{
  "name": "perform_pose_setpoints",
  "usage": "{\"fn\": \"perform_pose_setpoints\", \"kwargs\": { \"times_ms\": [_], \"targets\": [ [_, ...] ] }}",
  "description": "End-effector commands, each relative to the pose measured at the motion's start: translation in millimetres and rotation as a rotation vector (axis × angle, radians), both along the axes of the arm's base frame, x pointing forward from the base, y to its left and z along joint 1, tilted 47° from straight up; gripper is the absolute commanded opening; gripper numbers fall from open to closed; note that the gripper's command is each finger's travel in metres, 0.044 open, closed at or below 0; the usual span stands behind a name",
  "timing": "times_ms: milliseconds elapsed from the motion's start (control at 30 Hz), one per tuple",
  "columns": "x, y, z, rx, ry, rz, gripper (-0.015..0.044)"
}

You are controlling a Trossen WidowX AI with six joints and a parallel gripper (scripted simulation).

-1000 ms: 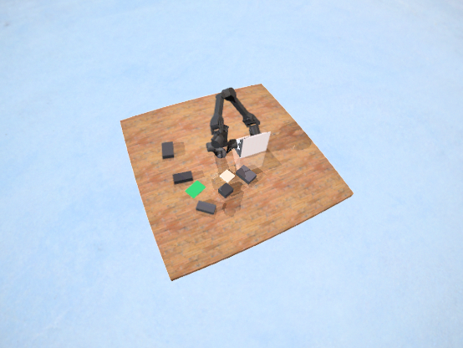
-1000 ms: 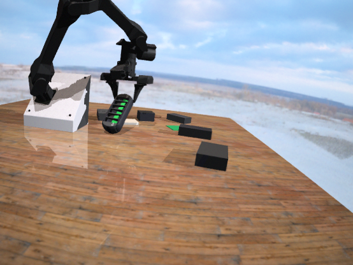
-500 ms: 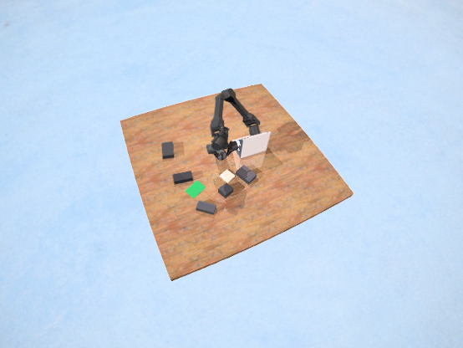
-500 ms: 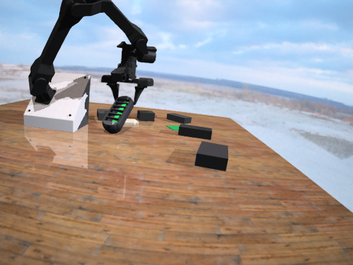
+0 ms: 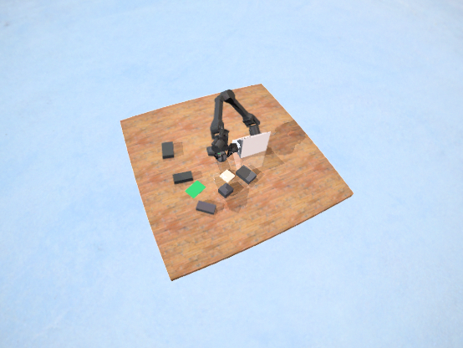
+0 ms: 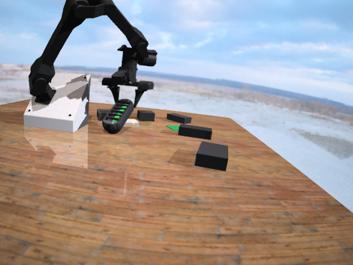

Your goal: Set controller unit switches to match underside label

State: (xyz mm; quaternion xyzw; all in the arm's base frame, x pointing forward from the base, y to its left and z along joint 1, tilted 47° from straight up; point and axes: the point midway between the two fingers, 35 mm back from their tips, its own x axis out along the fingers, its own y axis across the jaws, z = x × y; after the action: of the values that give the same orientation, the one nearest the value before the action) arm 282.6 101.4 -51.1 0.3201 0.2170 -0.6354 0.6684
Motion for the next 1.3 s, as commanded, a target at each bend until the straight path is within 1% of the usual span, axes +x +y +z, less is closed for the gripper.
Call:
{"fn": "perform_pose_setpoints", "kwargs": {
  "times_ms": [0, 1267],
  "targets": [
    [0.6, -5.2, -4.0, -0.012, 0.006, -0.004, 0.0338],
    [4.6, -14.1, -31.4, -0.013, 0.005, -0.004, 0.0338]
  ]
}}
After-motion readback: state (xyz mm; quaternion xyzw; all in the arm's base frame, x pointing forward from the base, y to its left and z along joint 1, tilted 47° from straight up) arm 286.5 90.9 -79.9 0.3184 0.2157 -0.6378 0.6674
